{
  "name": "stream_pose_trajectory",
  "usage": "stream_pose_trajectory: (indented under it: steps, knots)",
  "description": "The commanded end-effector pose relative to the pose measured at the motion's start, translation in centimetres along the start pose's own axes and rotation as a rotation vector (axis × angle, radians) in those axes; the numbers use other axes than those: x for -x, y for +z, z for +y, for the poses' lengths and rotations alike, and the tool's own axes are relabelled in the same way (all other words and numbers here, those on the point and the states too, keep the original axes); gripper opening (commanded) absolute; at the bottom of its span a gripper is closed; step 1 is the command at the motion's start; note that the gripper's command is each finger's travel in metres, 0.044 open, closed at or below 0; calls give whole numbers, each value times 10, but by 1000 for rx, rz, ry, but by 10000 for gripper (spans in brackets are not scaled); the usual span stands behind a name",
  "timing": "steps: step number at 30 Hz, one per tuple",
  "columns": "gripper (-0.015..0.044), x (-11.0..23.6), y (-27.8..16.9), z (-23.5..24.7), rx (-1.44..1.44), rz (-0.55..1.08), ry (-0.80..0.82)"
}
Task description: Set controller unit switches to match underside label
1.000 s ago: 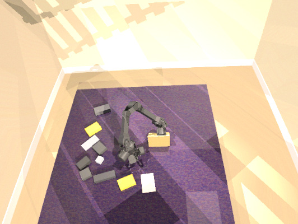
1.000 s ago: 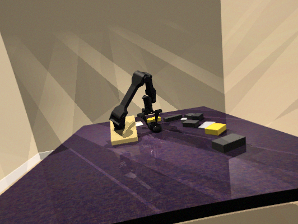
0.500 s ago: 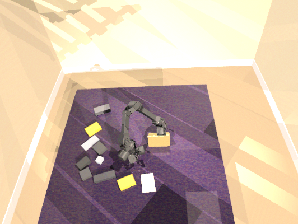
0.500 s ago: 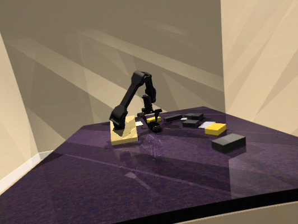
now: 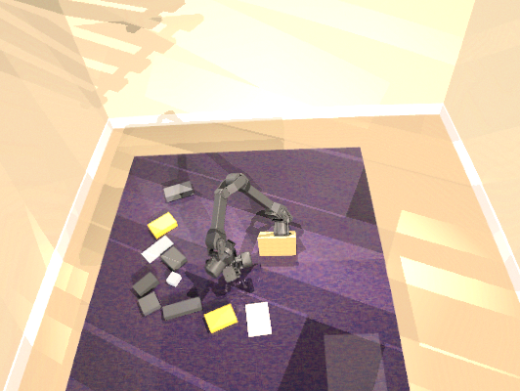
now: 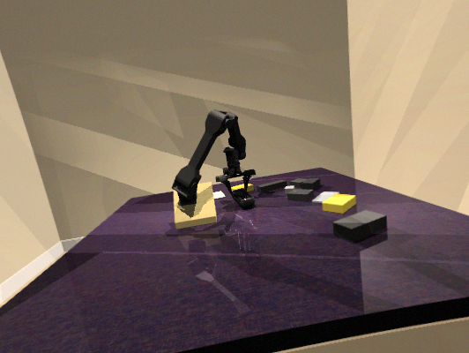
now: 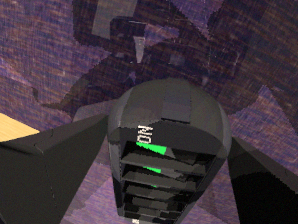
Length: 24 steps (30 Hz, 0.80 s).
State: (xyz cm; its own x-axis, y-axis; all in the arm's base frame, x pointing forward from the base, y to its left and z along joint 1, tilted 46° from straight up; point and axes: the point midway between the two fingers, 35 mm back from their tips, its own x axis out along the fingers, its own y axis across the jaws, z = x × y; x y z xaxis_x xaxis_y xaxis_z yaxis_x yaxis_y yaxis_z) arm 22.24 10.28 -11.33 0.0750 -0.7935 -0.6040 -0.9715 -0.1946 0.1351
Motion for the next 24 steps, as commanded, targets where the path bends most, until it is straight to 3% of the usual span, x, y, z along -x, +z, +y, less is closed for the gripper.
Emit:
stream_pose_trajectory:
  steps: [1, 24]
  knots:
    - [336, 4, -4, 0, 4, -8, -3]
    - [336, 18, -17, 0, 4, -56, -3]
